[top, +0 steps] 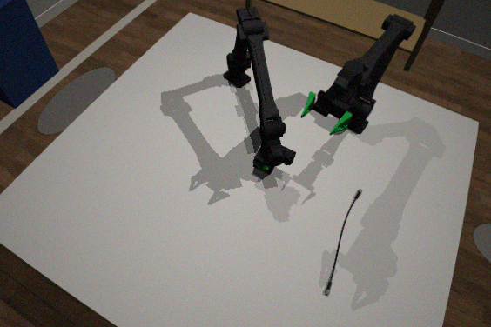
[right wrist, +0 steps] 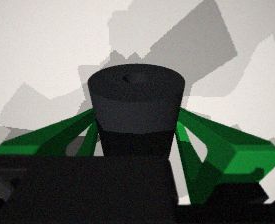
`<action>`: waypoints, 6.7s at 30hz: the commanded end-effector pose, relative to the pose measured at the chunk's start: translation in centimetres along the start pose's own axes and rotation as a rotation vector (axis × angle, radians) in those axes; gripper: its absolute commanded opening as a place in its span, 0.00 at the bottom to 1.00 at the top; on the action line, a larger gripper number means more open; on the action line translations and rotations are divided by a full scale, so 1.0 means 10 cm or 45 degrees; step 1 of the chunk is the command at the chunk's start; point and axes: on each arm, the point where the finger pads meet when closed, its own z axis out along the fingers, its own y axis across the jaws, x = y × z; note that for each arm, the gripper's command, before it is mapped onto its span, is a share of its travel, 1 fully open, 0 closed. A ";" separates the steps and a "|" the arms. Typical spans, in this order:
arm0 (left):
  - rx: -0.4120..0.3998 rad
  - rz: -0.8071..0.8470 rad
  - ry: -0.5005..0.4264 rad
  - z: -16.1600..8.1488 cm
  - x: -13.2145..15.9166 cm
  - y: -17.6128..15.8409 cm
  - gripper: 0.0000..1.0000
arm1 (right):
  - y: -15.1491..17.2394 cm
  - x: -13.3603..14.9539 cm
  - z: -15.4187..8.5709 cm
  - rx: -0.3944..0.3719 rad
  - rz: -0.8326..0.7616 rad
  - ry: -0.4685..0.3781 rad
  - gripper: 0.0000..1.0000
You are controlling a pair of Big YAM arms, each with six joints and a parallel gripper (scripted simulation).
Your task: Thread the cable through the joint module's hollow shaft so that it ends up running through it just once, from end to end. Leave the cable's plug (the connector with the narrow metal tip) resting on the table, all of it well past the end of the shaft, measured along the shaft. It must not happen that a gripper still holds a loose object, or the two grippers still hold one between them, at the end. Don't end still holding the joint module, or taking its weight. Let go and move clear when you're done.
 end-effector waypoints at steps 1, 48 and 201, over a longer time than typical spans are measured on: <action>0.005 0.018 -0.045 -0.01 -0.12 -0.03 1.00 | -0.32 -0.22 -0.74 0.149 -0.001 -0.133 0.70; 0.005 0.018 -0.045 -0.01 -0.12 -0.03 1.00 | -0.45 -0.29 -0.72 0.196 0.020 -0.172 0.96; -0.279 -0.161 1.565 1.96 3.67 2.78 0.27 | -0.70 5.00 -4.58 1.828 1.770 -1.488 0.96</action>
